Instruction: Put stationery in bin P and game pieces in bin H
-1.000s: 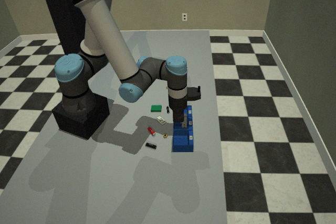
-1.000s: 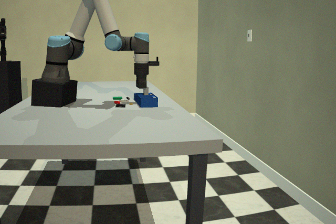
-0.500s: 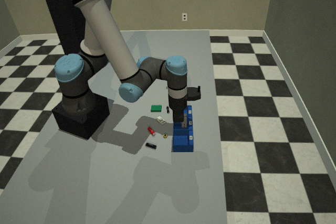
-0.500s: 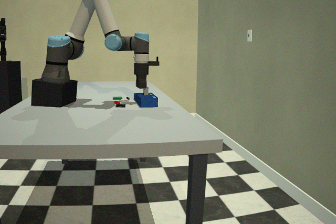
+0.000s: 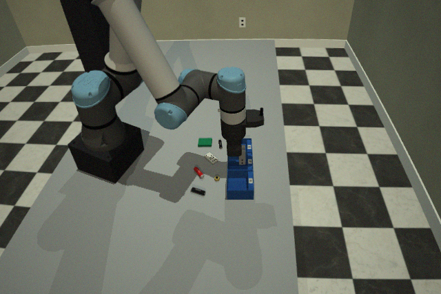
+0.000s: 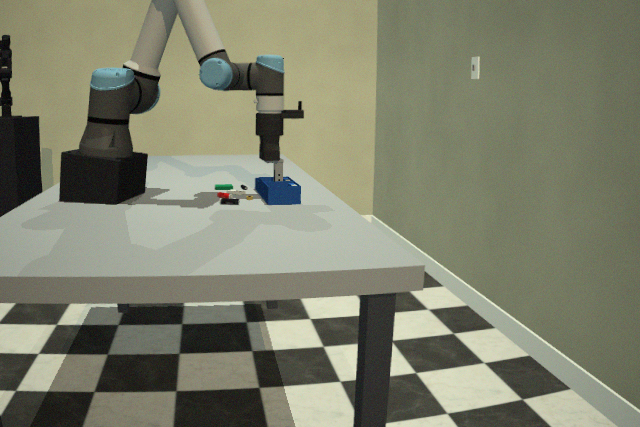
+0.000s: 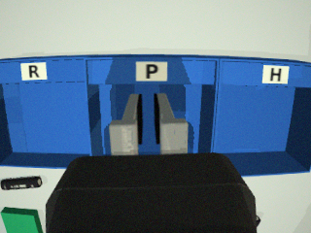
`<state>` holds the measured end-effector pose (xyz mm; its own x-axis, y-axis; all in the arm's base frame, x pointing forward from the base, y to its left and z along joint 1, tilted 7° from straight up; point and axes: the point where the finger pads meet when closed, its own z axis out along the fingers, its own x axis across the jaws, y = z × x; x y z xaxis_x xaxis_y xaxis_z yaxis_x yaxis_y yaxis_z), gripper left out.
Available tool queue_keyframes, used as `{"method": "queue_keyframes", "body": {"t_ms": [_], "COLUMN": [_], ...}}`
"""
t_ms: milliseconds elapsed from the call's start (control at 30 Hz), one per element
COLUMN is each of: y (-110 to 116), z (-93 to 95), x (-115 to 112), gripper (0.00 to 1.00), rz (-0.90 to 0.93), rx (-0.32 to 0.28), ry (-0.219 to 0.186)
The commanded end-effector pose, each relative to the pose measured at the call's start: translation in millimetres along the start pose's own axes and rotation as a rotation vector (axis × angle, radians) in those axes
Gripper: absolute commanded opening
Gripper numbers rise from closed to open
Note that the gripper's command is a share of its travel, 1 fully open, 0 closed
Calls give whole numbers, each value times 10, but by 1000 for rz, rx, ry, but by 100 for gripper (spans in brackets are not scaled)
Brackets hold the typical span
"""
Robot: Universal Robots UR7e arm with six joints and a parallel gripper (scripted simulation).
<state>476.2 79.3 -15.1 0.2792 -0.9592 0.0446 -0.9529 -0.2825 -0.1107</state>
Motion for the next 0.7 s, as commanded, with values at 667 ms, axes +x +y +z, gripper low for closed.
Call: {"method": "queue_keyframes", "body": {"t_ms": [667], "y": [-4], "z": [-422], "x": [-4], "gripper": [31], "rz": [-1], "rx": [0], "ry": [0]}}
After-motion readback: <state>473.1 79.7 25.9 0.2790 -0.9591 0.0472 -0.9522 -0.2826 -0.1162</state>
